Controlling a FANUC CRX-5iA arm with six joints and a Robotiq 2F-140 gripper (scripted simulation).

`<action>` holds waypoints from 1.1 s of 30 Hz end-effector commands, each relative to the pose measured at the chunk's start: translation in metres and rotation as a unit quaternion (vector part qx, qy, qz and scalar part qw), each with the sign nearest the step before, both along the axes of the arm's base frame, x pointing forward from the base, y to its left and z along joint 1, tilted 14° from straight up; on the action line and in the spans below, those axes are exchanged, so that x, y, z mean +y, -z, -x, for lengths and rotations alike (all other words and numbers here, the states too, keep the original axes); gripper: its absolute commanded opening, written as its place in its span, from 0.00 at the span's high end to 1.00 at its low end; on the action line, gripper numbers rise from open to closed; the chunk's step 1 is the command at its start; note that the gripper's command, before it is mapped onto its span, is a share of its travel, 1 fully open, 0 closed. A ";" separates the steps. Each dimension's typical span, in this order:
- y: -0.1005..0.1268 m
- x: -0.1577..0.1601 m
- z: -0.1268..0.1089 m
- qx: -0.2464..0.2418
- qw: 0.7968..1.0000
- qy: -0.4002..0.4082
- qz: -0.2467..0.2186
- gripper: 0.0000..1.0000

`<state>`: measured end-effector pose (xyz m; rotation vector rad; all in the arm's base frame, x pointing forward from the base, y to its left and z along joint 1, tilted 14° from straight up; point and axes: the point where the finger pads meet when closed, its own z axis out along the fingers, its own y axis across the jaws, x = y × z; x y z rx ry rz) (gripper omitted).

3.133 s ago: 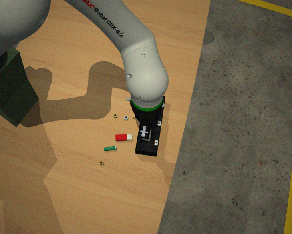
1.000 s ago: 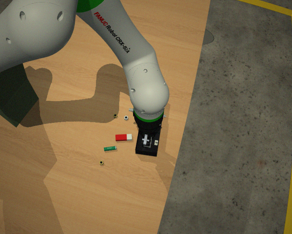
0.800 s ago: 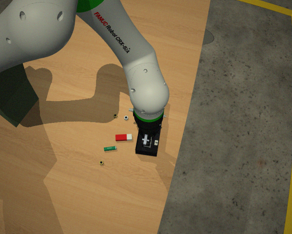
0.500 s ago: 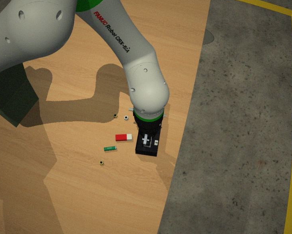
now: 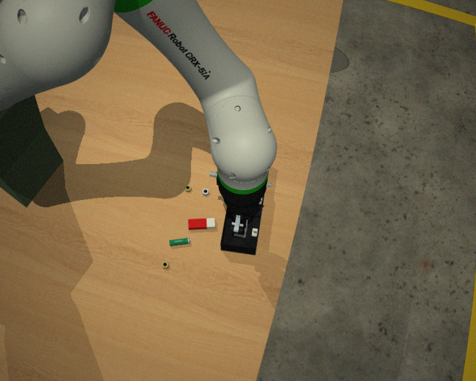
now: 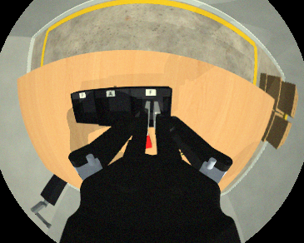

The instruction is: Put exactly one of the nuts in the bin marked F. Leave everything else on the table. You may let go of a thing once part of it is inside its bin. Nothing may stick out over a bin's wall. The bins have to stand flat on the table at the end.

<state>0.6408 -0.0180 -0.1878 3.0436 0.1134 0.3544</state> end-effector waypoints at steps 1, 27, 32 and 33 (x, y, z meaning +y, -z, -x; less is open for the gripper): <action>-0.005 0.000 0.001 0.000 1.000 0.000 0.000 0.95; -0.036 0.037 0.013 0.000 1.000 0.000 0.000 0.95; -0.033 0.062 0.016 0.000 1.000 0.000 0.000 0.95; -0.033 0.067 0.016 0.000 1.000 0.000 0.000 0.95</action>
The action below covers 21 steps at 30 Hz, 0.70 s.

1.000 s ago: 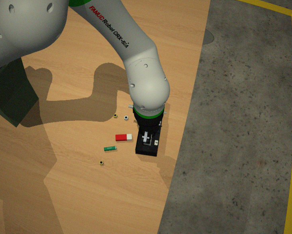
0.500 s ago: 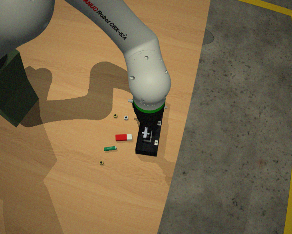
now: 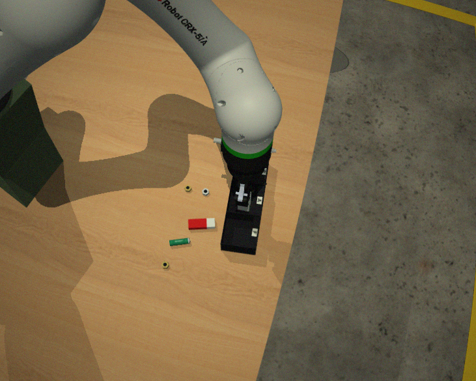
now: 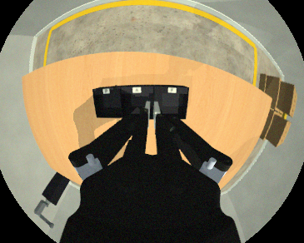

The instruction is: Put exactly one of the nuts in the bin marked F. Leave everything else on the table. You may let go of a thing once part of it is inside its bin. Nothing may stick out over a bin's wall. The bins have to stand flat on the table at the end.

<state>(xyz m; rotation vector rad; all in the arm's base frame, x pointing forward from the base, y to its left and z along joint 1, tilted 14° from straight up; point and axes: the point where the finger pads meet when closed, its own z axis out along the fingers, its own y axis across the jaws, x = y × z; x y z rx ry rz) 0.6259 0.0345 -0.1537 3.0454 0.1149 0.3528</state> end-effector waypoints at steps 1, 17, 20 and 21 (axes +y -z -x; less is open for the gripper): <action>0.002 0.019 0.002 -0.001 1.000 0.001 0.001 0.95; 0.021 0.032 -0.001 -0.001 1.000 0.001 0.001 0.95; 0.029 0.031 -0.003 -0.001 1.000 0.001 0.001 0.95; 0.031 0.031 -0.003 -0.001 1.000 0.001 0.001 0.95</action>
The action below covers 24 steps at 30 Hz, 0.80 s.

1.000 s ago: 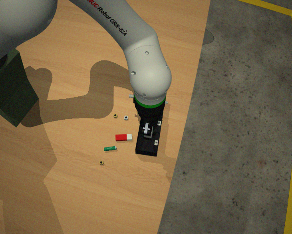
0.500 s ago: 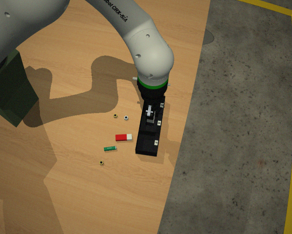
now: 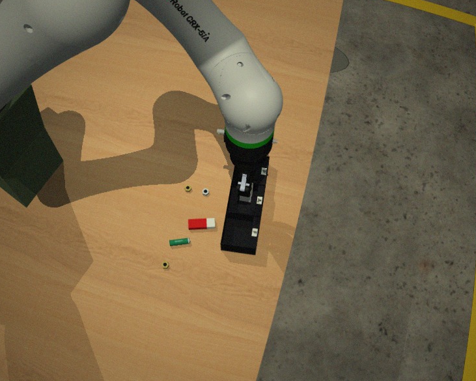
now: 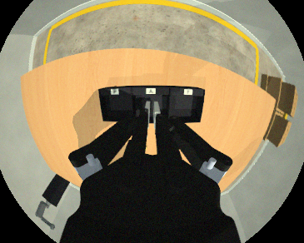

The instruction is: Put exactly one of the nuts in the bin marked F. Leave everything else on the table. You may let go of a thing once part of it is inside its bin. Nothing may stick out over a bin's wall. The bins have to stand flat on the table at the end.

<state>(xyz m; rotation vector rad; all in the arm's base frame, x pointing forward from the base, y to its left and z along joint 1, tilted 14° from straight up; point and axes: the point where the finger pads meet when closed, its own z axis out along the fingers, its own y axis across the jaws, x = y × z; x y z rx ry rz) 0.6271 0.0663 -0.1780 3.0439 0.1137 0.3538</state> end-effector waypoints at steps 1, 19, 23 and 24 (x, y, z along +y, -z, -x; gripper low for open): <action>0.010 -0.001 -0.003 0.000 1.000 0.000 0.000 0.95; 0.036 -0.002 -0.009 0.000 1.000 0.000 0.000 0.95; 0.036 -0.002 -0.009 0.000 1.000 0.000 0.000 0.95; 0.036 -0.002 -0.009 0.000 1.000 0.000 0.000 0.95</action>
